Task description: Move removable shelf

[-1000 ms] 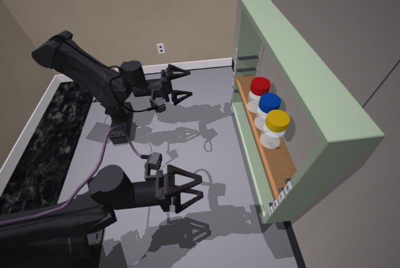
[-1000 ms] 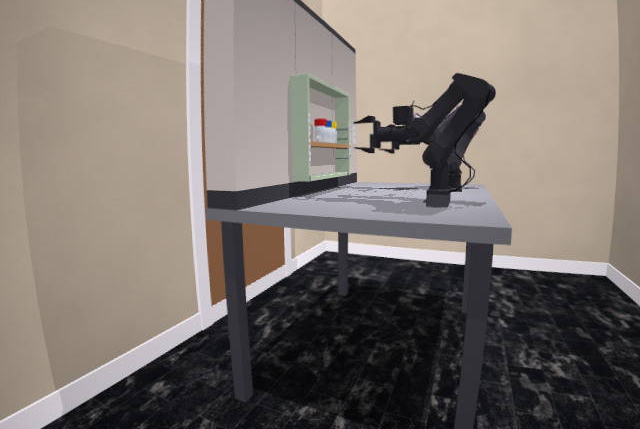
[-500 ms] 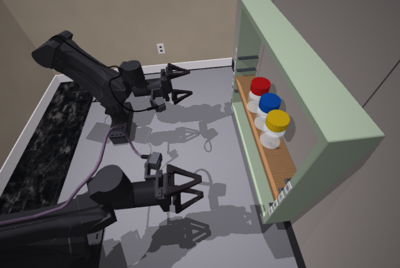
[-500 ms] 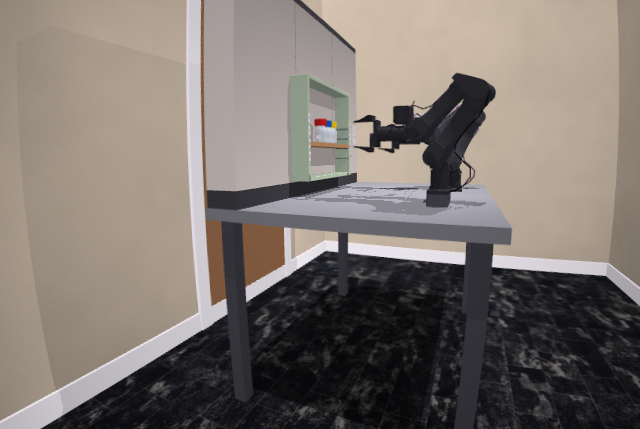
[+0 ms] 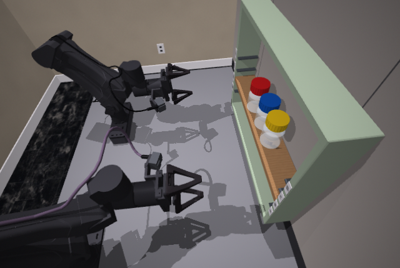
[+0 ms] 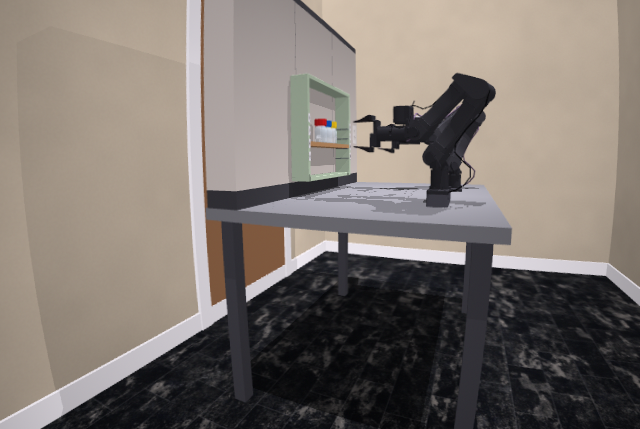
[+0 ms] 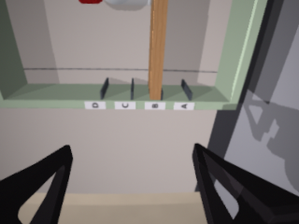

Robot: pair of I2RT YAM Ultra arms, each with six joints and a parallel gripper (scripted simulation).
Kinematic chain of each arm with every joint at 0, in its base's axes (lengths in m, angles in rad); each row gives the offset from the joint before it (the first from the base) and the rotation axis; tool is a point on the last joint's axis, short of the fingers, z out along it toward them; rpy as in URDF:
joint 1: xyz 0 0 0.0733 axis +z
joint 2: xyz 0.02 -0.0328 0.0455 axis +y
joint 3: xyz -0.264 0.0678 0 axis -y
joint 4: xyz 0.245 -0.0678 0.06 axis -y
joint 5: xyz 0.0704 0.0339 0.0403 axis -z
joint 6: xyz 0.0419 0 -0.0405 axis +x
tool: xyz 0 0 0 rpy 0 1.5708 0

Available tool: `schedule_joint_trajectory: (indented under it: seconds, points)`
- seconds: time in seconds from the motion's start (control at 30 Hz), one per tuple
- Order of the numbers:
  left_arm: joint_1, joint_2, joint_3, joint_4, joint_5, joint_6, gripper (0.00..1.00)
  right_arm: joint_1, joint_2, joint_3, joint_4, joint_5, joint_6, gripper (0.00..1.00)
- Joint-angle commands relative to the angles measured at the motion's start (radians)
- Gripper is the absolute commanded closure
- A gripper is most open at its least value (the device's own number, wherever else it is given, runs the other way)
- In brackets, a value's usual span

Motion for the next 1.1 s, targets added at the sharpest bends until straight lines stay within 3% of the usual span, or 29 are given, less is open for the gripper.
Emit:
schedule_joint_trajectory:
  seconds: [0.0,0.5,1.07]
  points:
    - [-0.009,0.010,-0.013,0.009,-0.008,0.000,0.00,0.009,0.012,-0.017,0.019,0.007,0.001,0.00]
    - [-0.009,0.010,-0.013,0.009,-0.008,0.000,0.00,0.009,0.012,-0.017,0.019,0.007,0.001,0.00]
    - [0.037,0.261,0.016,0.226,0.037,-0.001,0.00,-0.039,0.173,0.011,0.148,-0.040,0.002,0.00]
